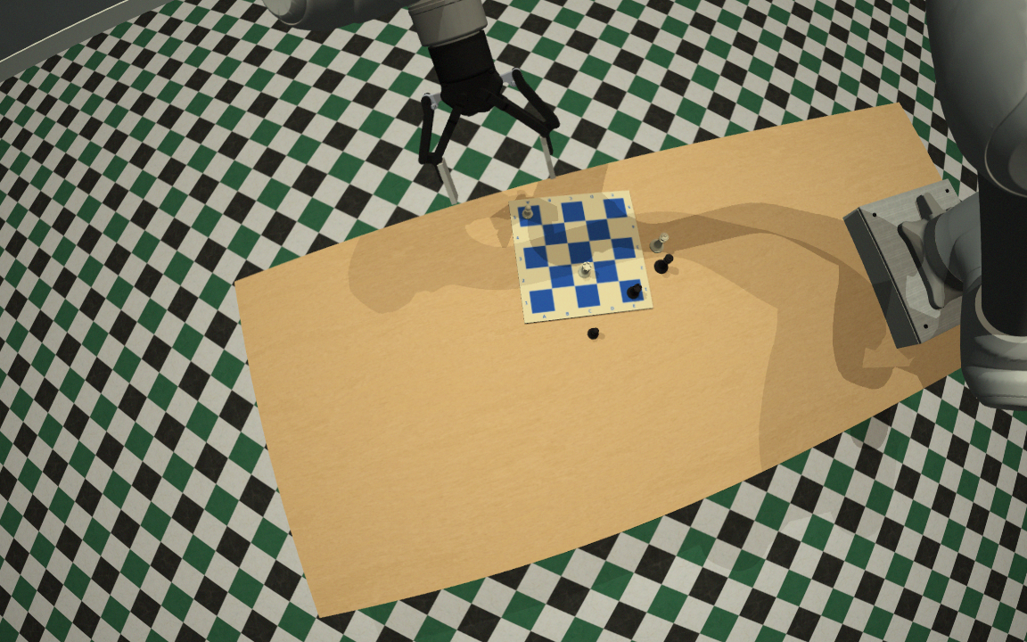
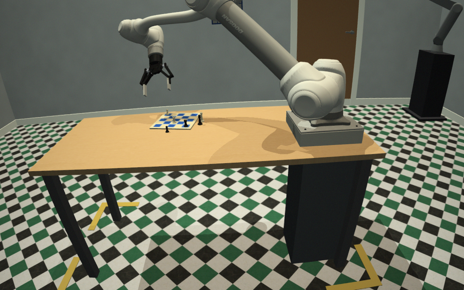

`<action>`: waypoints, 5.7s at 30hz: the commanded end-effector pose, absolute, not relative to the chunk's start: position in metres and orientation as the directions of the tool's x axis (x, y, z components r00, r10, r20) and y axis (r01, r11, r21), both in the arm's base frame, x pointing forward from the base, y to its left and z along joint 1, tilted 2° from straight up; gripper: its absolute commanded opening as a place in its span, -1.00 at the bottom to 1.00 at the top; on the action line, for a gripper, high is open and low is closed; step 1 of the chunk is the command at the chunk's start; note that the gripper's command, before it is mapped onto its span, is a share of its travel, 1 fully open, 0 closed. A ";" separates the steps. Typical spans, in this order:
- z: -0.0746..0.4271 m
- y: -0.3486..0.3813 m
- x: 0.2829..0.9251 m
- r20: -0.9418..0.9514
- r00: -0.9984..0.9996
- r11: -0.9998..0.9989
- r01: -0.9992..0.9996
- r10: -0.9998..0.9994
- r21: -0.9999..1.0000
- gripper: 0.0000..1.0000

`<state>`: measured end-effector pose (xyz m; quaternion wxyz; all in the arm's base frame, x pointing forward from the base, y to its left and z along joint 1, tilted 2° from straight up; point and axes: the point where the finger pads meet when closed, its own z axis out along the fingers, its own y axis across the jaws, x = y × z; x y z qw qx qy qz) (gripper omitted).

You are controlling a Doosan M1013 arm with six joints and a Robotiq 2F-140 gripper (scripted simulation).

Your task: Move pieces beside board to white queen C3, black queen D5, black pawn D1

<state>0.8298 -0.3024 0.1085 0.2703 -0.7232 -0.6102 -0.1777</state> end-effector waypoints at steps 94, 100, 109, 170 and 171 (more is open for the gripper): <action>0.113 -0.435 0.645 0.948 0.097 -0.308 0.951 0.303 0.001 1.00; 0.113 -0.432 0.646 0.945 0.099 -0.304 0.953 0.311 0.001 1.00; 0.096 -0.330 0.643 0.789 0.079 -0.124 0.992 0.609 -0.004 1.00; 0.105 -0.186 0.583 -0.019 0.116 -0.115 0.993 0.993 0.035 1.00; 0.104 -0.186 0.583 -0.015 0.165 -0.165 0.986 0.986 0.037 1.00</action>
